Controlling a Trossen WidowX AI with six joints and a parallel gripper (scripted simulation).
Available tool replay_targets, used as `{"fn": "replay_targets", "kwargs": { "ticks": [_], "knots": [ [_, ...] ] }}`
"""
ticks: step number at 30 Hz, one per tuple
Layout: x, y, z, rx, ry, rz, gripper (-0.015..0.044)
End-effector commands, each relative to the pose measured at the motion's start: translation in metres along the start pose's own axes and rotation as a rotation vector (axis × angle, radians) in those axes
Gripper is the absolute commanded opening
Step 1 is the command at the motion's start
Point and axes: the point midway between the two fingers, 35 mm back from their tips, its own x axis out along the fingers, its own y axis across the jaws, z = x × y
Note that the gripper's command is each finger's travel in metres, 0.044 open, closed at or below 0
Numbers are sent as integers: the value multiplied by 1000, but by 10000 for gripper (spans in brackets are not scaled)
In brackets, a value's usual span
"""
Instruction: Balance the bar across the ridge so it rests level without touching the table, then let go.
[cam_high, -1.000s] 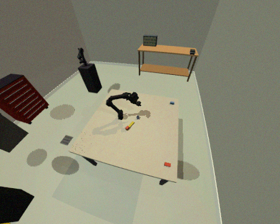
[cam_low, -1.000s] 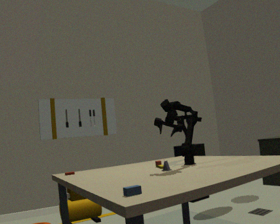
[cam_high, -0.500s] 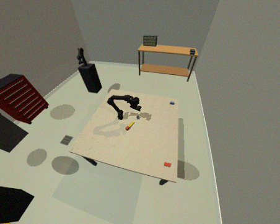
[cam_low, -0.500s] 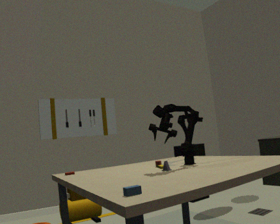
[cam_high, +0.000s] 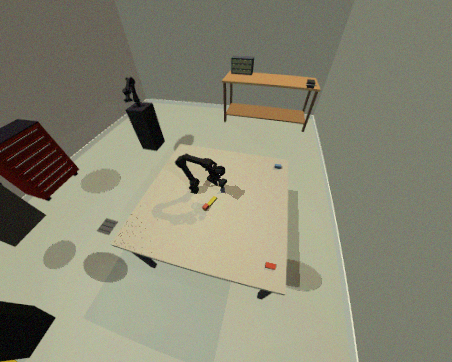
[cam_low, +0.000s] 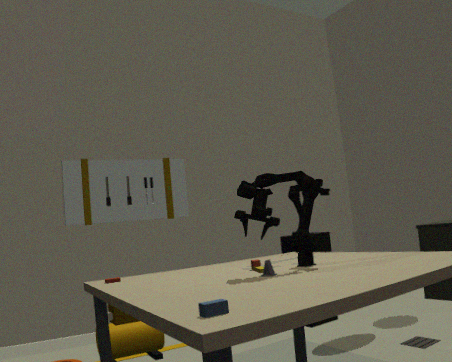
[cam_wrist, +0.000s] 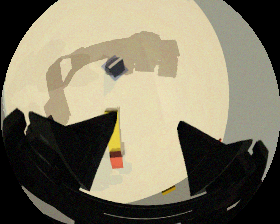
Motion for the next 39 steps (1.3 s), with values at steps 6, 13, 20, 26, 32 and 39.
{"fn": "replay_targets", "kwargs": {
  "ticks": [6,13,20,26,32,39],
  "knots": [
    [13,6,-38,-38,79,96,315],
    [19,13,-66,-63,117,175,315],
    [23,23,-92,-85,135,259,315],
    [25,30,-104,-95,137,302,315],
    [40,32,-106,-96,137,302,315],
    [84,46,-113,-96,137,302,315]
  ]
}}
